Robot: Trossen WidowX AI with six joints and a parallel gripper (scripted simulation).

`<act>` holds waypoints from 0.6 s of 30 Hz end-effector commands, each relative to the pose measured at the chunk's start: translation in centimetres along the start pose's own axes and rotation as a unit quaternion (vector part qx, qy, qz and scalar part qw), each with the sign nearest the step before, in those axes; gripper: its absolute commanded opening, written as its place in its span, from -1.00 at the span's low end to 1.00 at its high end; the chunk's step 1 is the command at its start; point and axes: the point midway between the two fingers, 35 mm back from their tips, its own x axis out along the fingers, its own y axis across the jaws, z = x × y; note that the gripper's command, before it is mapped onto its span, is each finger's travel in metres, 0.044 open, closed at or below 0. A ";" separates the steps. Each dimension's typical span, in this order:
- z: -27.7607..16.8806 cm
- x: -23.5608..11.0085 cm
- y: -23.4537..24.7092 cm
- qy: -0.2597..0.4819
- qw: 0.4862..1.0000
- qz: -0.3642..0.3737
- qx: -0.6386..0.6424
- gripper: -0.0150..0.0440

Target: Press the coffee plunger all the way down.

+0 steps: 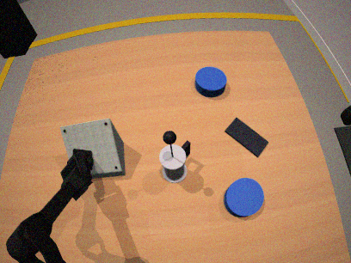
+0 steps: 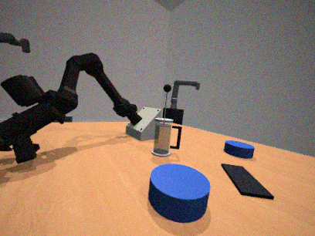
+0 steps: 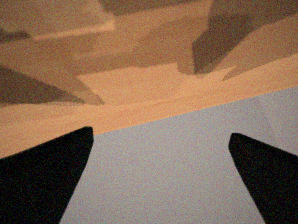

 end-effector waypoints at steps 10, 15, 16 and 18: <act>3.5 -3.0 -5.9 -0.085 0.984 -0.036 0.152 1.00; 6.7 -7.7 -11.6 -0.180 0.937 -0.050 0.293 1.00; 7.3 -8.9 -12.7 -0.200 0.925 -0.049 0.320 1.00; 8.4 -11.5 -14.8 -0.241 0.895 -0.044 0.372 1.00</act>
